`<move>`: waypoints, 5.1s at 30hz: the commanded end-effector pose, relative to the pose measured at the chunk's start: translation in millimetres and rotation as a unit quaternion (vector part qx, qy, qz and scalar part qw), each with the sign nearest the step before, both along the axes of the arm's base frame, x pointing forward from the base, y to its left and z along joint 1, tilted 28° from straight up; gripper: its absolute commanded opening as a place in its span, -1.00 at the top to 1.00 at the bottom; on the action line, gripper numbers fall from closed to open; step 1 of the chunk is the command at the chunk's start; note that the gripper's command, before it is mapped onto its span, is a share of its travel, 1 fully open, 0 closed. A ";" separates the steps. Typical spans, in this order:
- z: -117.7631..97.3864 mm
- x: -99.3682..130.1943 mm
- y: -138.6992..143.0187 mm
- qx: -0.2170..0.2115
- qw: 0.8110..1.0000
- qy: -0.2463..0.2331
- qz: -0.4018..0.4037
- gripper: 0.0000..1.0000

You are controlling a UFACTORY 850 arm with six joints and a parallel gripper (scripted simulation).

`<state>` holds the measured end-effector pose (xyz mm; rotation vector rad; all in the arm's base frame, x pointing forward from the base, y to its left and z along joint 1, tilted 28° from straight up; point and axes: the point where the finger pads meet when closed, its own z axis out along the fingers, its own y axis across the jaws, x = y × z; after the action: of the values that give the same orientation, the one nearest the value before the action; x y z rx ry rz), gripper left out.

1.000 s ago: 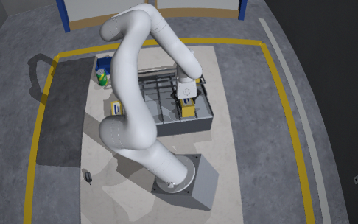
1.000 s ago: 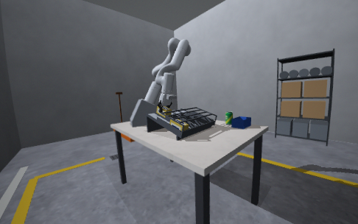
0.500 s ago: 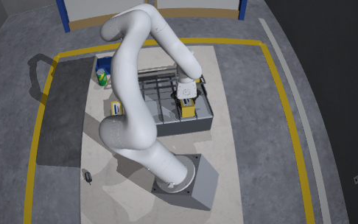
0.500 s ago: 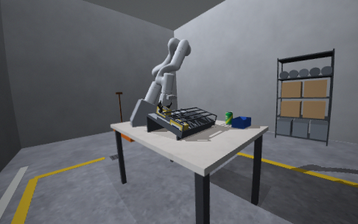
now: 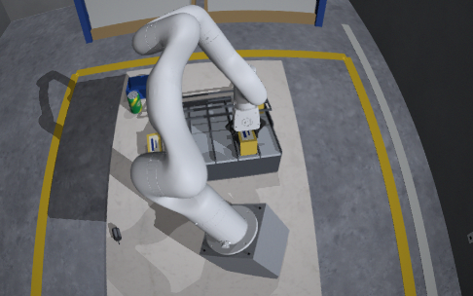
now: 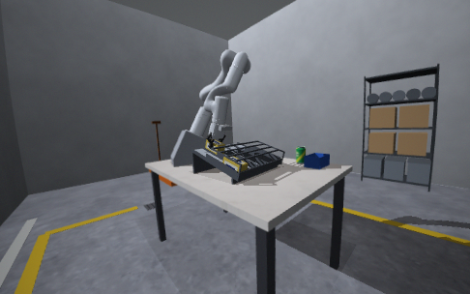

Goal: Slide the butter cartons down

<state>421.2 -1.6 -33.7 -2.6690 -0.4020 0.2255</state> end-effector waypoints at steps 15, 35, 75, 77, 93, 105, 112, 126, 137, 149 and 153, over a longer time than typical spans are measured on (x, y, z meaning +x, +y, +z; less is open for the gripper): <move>-0.3 0.6 0.0 0.000 1.000 -0.001 0.000 1.00; -0.2 0.7 -0.1 0.000 1.000 -0.001 0.000 -0.53; -0.2 0.7 -0.1 0.000 1.000 -0.001 0.000 -0.59; -0.2 0.7 -0.1 0.000 1.000 -0.001 0.000 -0.59; -0.2 0.7 -0.1 0.000 1.000 -0.001 0.000 -0.62; -0.2 0.7 -0.1 0.000 1.000 -0.001 0.000 -0.65; -0.2 0.7 -0.1 0.000 1.000 -0.001 0.000 -0.65; -0.2 0.7 -0.1 0.000 1.000 -0.001 0.000 -0.68; -0.2 0.7 -0.1 0.000 1.000 -0.001 0.000 -0.71; -0.2 0.7 -0.1 0.000 1.000 -0.001 0.000 -0.71; -0.2 0.7 -0.1 0.000 1.000 -0.001 0.000 -0.74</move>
<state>421.1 -1.3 -34.3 -2.6693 -0.4027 0.2242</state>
